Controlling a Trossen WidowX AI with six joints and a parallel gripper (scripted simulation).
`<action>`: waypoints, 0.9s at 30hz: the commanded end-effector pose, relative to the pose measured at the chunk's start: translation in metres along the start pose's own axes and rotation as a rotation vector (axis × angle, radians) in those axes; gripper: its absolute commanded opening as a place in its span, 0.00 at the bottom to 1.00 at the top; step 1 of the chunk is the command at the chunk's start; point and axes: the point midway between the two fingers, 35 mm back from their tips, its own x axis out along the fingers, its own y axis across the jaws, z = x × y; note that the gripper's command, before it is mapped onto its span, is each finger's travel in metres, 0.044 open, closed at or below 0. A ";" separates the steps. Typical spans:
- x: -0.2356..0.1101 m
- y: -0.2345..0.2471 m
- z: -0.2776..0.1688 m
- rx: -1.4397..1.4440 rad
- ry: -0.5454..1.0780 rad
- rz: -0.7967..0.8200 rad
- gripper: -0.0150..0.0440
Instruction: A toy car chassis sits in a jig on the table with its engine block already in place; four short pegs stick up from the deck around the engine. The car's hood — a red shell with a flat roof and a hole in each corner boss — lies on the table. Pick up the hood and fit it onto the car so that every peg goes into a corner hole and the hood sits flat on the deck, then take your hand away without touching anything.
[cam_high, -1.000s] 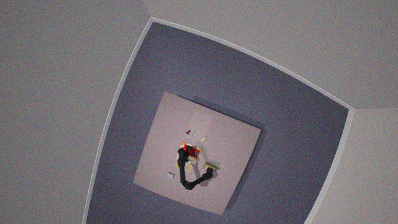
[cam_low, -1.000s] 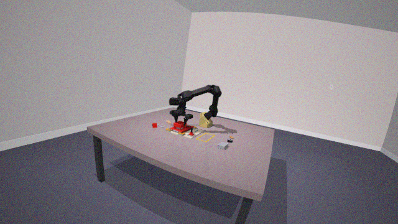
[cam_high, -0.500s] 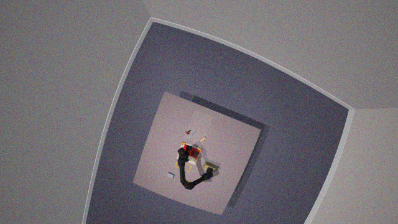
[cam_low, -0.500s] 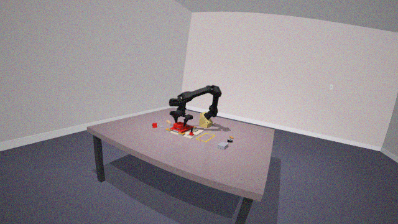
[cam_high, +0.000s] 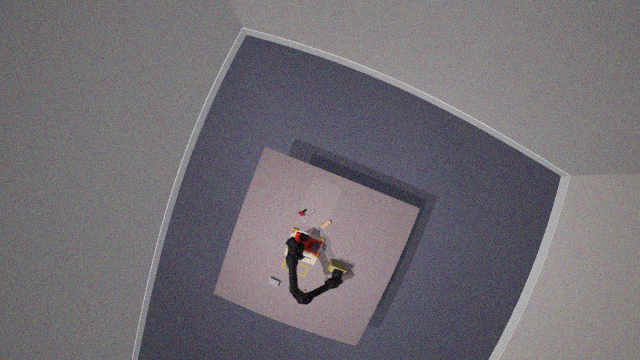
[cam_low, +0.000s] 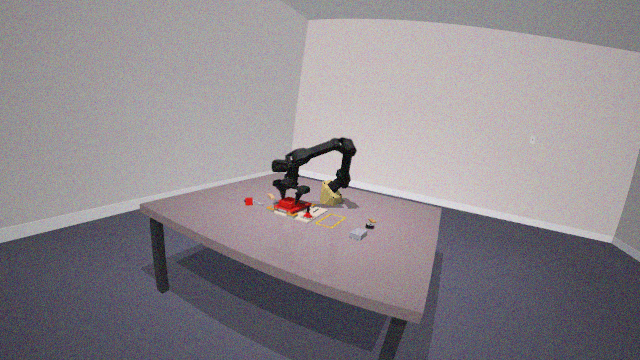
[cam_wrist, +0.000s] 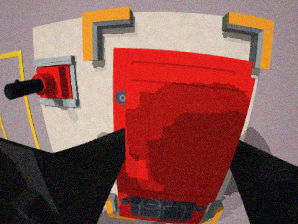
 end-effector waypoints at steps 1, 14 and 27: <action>0.002 0.000 0.000 0.003 -0.004 0.004 0.25; 0.003 0.000 0.000 0.000 0.001 0.000 0.39; 0.003 0.000 0.000 0.000 0.001 0.000 0.97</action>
